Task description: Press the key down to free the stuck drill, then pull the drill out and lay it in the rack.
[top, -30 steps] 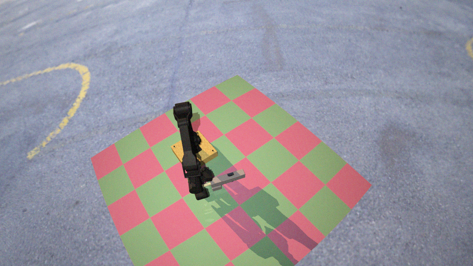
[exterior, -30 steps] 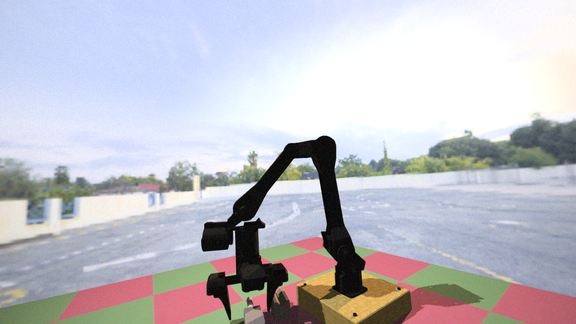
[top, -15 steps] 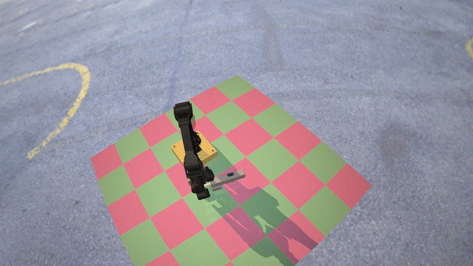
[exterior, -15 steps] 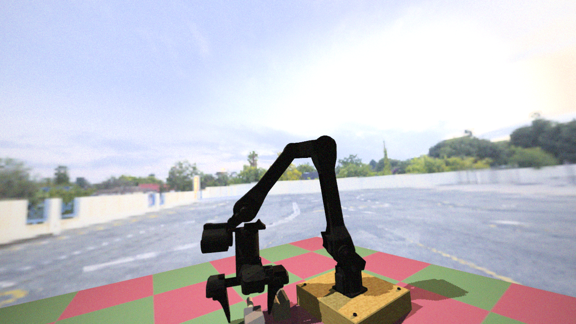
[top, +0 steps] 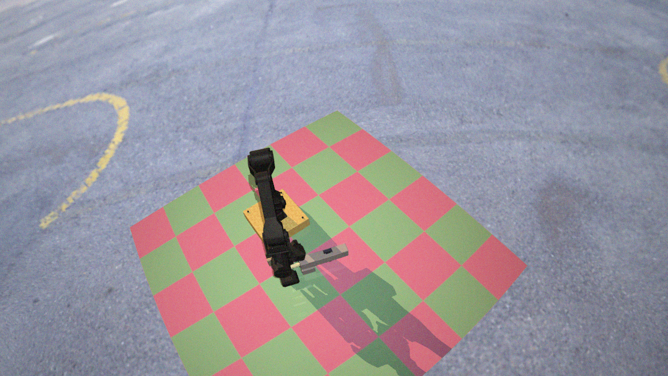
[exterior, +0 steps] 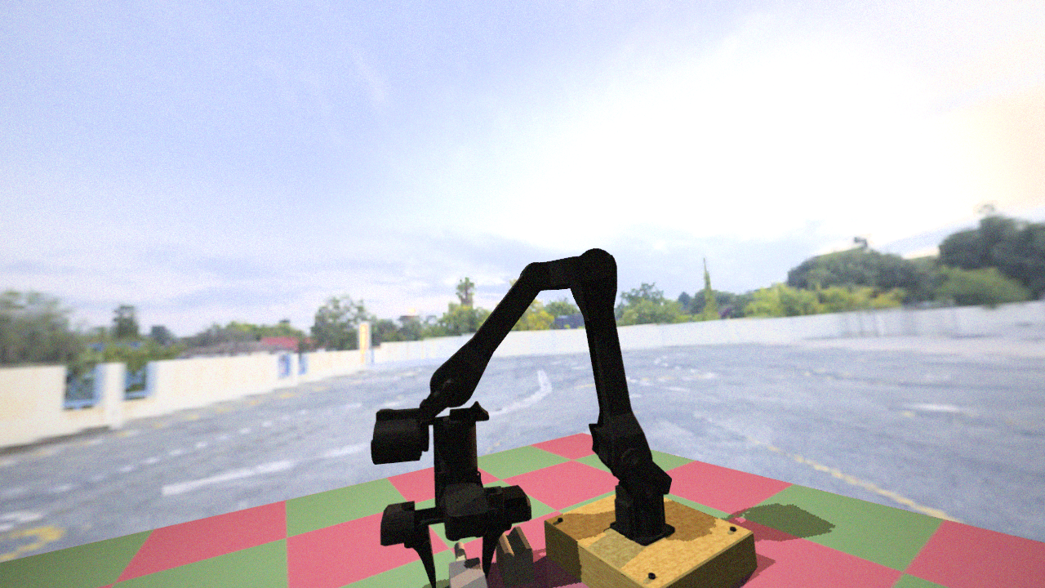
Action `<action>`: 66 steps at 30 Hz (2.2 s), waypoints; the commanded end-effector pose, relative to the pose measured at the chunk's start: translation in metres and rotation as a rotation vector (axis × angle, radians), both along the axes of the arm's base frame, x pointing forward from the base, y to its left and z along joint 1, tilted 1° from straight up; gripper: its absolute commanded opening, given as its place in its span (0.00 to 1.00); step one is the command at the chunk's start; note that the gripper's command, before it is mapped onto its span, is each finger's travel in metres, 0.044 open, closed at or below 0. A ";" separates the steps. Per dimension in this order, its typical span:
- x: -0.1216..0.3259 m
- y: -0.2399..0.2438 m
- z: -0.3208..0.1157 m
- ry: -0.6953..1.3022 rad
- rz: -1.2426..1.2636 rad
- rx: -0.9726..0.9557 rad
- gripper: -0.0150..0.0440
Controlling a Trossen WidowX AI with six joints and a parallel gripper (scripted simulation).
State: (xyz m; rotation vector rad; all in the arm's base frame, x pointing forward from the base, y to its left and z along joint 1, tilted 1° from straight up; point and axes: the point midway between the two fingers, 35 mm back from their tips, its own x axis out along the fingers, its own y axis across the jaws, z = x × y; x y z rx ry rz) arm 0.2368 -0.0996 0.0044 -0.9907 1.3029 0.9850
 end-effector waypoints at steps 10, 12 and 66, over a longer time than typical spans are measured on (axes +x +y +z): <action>0.000 0.000 0.000 0.000 0.001 0.000 0.30; 0.000 0.000 0.000 0.000 0.001 0.000 0.28; -0.015 -0.050 0.004 0.004 -0.005 -0.003 0.25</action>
